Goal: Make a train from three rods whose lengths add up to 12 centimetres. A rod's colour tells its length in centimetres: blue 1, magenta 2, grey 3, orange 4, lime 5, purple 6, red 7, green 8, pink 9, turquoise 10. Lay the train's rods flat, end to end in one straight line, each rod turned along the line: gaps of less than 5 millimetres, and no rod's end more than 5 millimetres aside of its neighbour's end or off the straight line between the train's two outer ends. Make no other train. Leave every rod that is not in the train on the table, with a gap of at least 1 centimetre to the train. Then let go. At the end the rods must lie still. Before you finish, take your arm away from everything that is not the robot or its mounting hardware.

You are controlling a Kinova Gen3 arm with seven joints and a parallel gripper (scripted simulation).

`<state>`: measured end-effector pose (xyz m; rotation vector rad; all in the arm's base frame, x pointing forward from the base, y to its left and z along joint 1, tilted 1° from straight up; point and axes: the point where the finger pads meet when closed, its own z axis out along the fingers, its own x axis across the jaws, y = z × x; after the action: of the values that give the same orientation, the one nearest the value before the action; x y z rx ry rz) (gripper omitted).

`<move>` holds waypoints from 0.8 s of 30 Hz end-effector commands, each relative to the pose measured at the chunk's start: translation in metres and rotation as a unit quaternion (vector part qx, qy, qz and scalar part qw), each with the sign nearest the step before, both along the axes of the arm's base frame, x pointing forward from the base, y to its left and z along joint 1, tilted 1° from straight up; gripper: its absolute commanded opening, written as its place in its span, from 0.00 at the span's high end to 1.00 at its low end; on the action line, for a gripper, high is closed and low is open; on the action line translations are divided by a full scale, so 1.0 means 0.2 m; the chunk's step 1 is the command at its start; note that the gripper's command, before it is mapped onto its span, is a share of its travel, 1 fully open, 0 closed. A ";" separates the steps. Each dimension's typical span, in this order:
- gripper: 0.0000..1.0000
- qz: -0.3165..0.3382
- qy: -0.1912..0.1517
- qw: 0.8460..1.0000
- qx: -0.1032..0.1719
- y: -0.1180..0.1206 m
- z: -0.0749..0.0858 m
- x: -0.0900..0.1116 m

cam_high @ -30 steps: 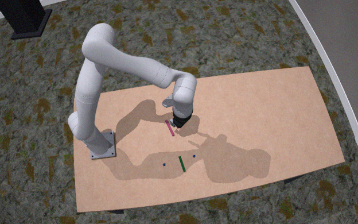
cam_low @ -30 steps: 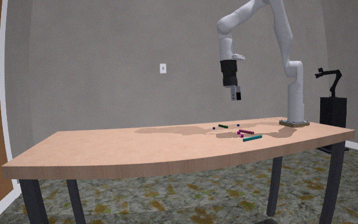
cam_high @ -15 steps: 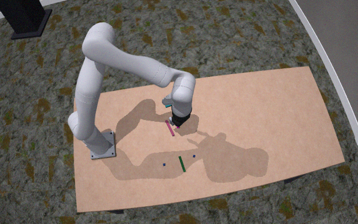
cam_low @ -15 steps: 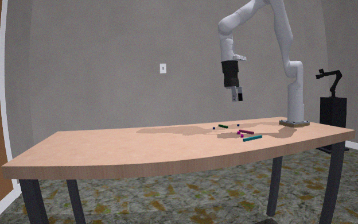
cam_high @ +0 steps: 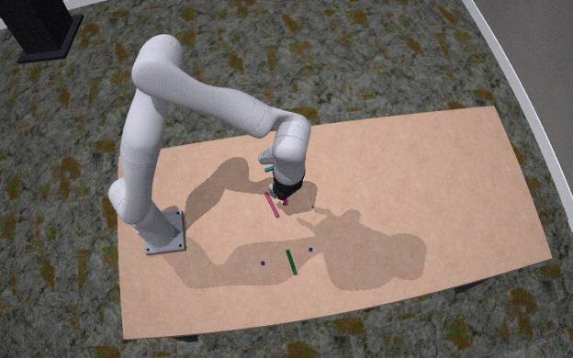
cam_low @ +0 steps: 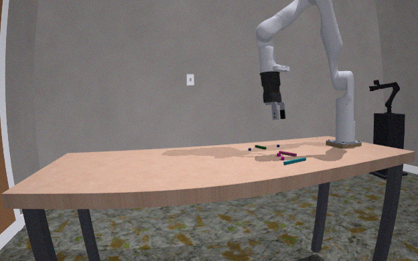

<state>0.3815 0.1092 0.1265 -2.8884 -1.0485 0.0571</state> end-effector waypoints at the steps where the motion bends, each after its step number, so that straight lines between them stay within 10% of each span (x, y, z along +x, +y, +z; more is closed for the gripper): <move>1: 0.00 -0.017 0.001 1.000 0.000 0.02 -0.01 -0.01; 24: 0.00 -0.072 0.006 0.997 -0.003 0.07 -0.04 -0.03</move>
<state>0.3747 0.1229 0.1190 -2.9558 -0.8322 0.0722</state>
